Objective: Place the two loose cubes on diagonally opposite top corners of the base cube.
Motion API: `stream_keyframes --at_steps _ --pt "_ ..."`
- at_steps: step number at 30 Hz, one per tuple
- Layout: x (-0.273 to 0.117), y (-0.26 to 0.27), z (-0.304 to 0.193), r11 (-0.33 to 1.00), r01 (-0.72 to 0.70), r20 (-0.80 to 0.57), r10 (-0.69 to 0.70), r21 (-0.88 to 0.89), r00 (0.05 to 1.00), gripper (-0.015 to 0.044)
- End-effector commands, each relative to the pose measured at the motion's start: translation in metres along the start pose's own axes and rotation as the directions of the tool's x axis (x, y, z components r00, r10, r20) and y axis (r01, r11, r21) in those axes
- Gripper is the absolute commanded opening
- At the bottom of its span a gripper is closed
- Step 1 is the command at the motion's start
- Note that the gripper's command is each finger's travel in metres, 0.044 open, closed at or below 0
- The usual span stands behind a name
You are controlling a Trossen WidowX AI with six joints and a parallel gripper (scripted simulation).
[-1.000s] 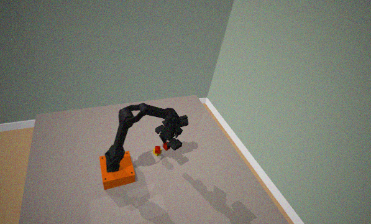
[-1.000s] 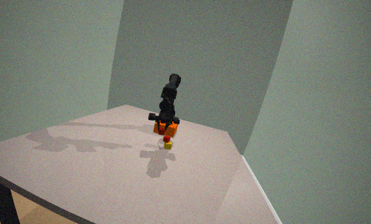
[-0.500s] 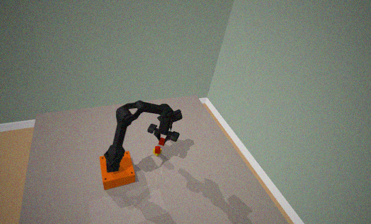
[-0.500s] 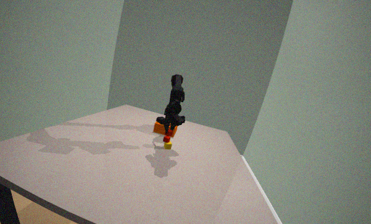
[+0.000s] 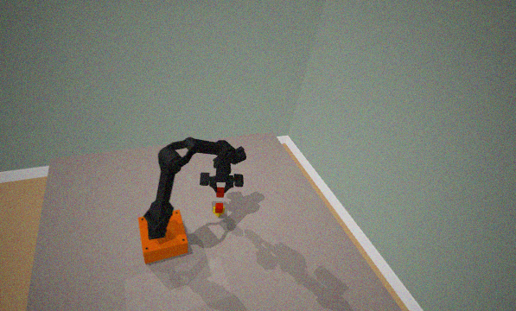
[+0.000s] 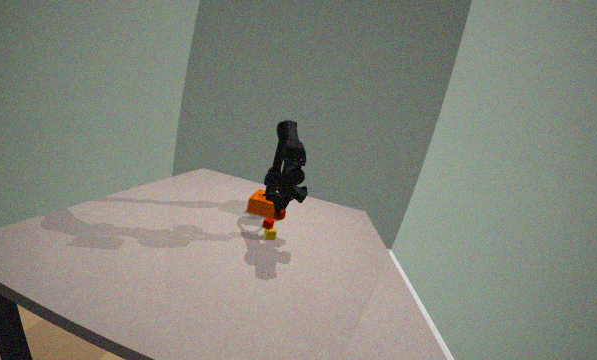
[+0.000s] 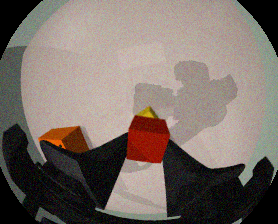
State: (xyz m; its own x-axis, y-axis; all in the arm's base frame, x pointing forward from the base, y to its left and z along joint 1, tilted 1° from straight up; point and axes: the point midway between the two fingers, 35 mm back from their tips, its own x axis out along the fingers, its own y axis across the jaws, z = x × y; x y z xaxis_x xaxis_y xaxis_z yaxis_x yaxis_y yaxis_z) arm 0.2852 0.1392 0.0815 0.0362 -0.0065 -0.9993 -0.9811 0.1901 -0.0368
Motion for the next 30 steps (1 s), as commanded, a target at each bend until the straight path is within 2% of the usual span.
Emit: stream_keyframes --at_steps 1,9,20,30 --pt "0.003 0.0 0.0 1.0 0.003 0.006 -0.003 -0.007 1.0 0.0105" --pt "0.027 0.0 -0.002 1.0 -0.009 0.028 0.009 0.026 1.0 0.0105" --pt "0.029 0.001 -0.002 1.0 -0.01 0.029 0.009 0.027 1.0 0.0105" --pt "0.055 0.0 0.0 1.0 0.004 0.003 -0.004 -0.014 1.0 0.0105"
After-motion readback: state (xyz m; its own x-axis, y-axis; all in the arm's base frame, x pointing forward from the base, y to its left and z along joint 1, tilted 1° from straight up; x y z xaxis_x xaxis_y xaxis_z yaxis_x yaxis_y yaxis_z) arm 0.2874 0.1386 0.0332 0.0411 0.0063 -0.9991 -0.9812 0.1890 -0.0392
